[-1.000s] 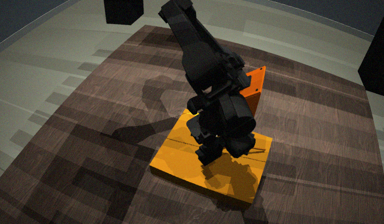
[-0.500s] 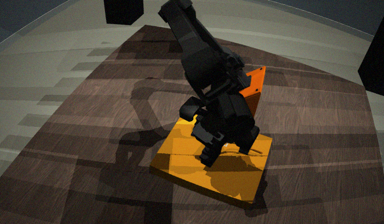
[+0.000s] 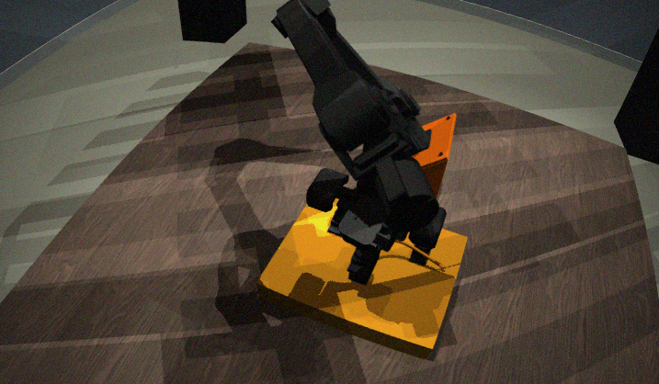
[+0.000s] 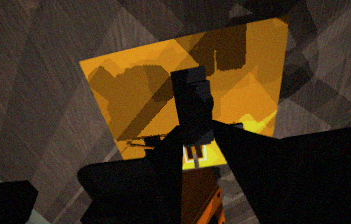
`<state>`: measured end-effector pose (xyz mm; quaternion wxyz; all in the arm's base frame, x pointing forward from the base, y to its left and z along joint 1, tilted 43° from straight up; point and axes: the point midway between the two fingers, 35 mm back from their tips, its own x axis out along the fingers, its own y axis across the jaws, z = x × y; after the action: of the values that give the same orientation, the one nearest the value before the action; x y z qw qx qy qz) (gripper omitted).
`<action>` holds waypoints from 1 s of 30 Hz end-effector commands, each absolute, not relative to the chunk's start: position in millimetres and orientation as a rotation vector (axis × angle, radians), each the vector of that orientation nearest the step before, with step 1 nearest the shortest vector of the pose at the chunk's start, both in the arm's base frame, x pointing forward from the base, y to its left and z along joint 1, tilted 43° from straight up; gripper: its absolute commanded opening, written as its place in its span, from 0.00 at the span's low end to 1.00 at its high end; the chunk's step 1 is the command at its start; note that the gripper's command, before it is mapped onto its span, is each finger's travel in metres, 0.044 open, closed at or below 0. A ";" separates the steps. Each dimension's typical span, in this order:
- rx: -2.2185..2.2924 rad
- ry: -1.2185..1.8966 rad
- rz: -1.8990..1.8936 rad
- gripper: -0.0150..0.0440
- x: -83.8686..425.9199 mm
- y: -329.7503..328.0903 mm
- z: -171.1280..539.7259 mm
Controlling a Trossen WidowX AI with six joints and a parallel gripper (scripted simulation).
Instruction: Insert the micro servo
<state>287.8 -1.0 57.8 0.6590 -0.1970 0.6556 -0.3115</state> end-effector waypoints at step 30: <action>-0.455 1.486 -0.695 0.25 184.8 11.3 46.8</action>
<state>186.2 13.0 49.4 0.6581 -0.2034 0.6569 -0.3066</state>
